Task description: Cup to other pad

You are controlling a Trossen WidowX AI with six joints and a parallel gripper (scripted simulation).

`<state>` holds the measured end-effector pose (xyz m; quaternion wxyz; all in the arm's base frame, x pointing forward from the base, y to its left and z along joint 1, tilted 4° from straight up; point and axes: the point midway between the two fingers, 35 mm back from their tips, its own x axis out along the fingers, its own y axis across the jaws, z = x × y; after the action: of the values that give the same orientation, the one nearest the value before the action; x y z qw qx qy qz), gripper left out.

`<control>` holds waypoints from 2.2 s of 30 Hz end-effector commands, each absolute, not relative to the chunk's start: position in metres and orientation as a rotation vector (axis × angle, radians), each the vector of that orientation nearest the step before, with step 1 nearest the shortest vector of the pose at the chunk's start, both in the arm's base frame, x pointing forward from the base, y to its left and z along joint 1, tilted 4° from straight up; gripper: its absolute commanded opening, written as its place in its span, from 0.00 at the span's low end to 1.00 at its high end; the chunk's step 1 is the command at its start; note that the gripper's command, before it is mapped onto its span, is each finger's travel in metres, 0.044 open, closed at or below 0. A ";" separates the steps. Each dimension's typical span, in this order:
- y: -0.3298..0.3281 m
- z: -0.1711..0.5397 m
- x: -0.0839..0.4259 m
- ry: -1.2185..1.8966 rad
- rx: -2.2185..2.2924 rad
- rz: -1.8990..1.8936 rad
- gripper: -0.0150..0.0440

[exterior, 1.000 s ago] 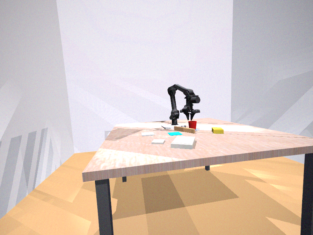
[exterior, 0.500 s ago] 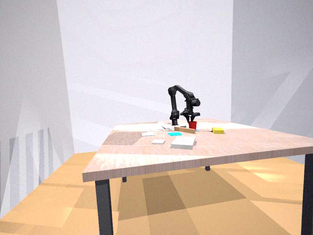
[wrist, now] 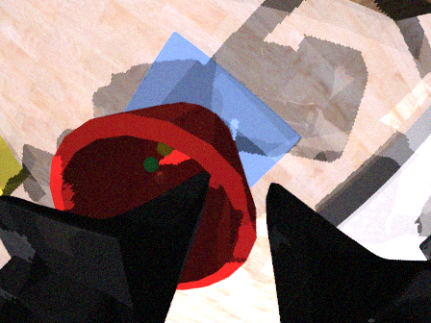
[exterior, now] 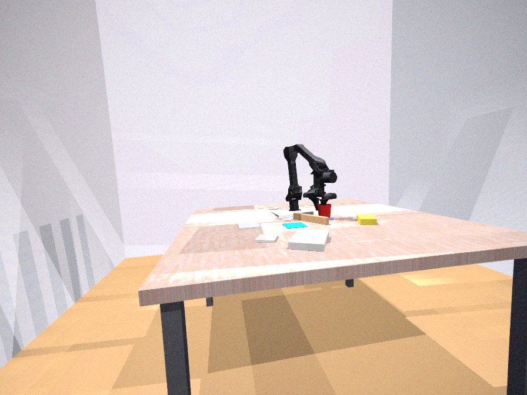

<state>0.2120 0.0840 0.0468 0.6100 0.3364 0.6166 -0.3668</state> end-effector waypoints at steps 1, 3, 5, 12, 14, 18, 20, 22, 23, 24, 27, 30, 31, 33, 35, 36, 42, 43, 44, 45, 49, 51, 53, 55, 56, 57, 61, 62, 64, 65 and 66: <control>0.084 0.047 0.212 1.423 0.777 -0.846 0.45; 0.084 0.047 0.212 1.423 0.777 -0.846 0.43; 0.084 0.047 0.212 1.423 0.777 -0.846 0.40; 0.084 0.047 0.212 1.423 0.777 -0.846 0.32; 0.084 0.047 0.212 1.423 0.777 -0.846 0.30; 0.084 0.047 0.212 1.423 0.777 -0.846 0.26; 0.084 0.047 0.212 1.423 0.777 -0.846 0.25; 0.084 0.049 0.212 1.423 0.777 -0.846 0.25; 0.084 0.050 0.213 1.423 0.777 -0.846 0.25; 0.084 0.052 0.213 1.423 0.777 -0.846 0.25; 0.085 0.060 0.214 1.422 0.777 -0.846 0.25; 0.086 0.069 0.214 1.422 0.776 -0.846 0.25; 0.086 0.072 0.214 1.422 0.776 -0.846 0.25; 0.086 0.078 0.215 1.421 0.776 -0.846 0.25; 0.086 0.084 0.215 1.421 0.776 -0.846 0.25; 0.086 0.087 0.215 1.421 0.776 -0.846 0.25; 0.087 0.104 0.215 1.420 0.775 -0.846 0.25; 0.087 0.106 0.214 1.420 0.775 -0.846 0.25; 0.087 0.107 0.214 1.420 0.775 -0.846 0.25; 0.087 0.108 0.214 1.420 0.775 -0.846 0.25; 0.088 0.108 0.214 1.420 0.775 -0.846 0.25; 0.088 0.108 0.214 1.420 0.775 -0.846 0.25; 0.088 0.106 0.214 1.426 0.771 -0.844 0.25; 0.088 0.106 0.214 1.426 0.771 -0.844 0.25; 0.088 0.106 0.214 1.426 0.771 -0.844 0.25; 0.088 0.106 0.214 1.426 0.771 -0.844 0.25; 0.088 0.106 0.214 1.426 0.771 -0.844 0.25; 0.088 0.106 0.214 1.426 0.771 -0.844 0.25; 0.088 0.106 0.214 1.426 0.771 -0.844 0.25; 0.088 0.106 0.214 1.426 0.771 -0.844 0.25; 0.088 0.106 0.214 1.426 0.771 -0.844 0.25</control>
<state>0.2138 0.0882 0.1060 0.6109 0.3344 0.6176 -0.3655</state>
